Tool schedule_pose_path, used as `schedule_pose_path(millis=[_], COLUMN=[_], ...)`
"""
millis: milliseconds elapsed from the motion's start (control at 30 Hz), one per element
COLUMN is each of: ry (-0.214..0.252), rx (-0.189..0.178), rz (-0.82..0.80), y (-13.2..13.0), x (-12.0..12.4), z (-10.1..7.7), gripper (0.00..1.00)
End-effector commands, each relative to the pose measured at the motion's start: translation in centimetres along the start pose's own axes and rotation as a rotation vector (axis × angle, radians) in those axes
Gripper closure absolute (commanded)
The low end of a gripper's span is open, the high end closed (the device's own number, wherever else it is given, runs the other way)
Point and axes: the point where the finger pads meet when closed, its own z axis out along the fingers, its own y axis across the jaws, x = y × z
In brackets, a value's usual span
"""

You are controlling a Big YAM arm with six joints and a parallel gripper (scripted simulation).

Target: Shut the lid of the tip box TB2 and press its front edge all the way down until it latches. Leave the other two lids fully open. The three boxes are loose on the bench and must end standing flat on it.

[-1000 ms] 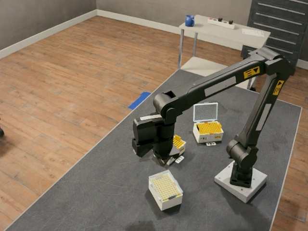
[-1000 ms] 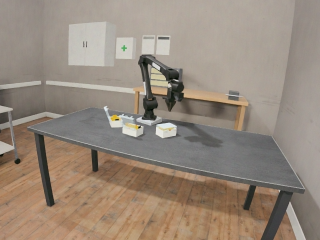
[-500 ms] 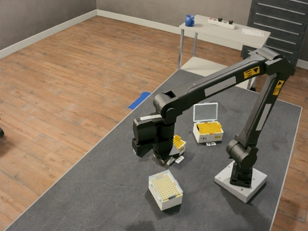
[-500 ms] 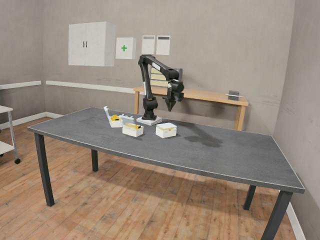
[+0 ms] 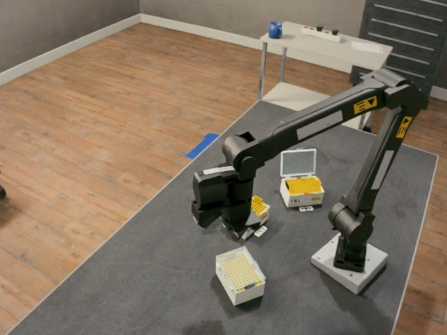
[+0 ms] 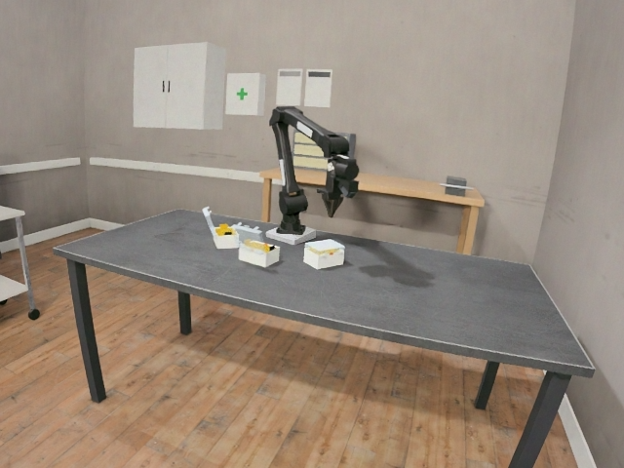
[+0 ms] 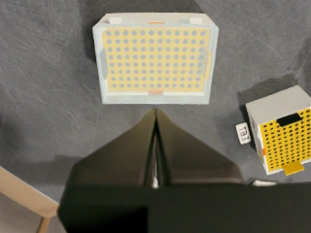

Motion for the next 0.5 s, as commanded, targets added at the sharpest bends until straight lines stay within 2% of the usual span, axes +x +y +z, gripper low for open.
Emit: schedule_pose_path(millis=[0,233,267,300,467], ry=[-0.093,-0.093,-0.117,-0.060,-0.057], rx=[0.007,0.007,0.009,0.005,0.006], rz=[0.005,0.005,0.003,-0.006,-0.001], y=[0.1,0.1,0.0,0.4,-0.2], x=[-2.8,-2.8,-2.8,-0.8,0.1], z=[-3.3,-3.3,-3.7,-1.2,0.0], gripper=[1.00,1.00,1.00,1.00,1.00])
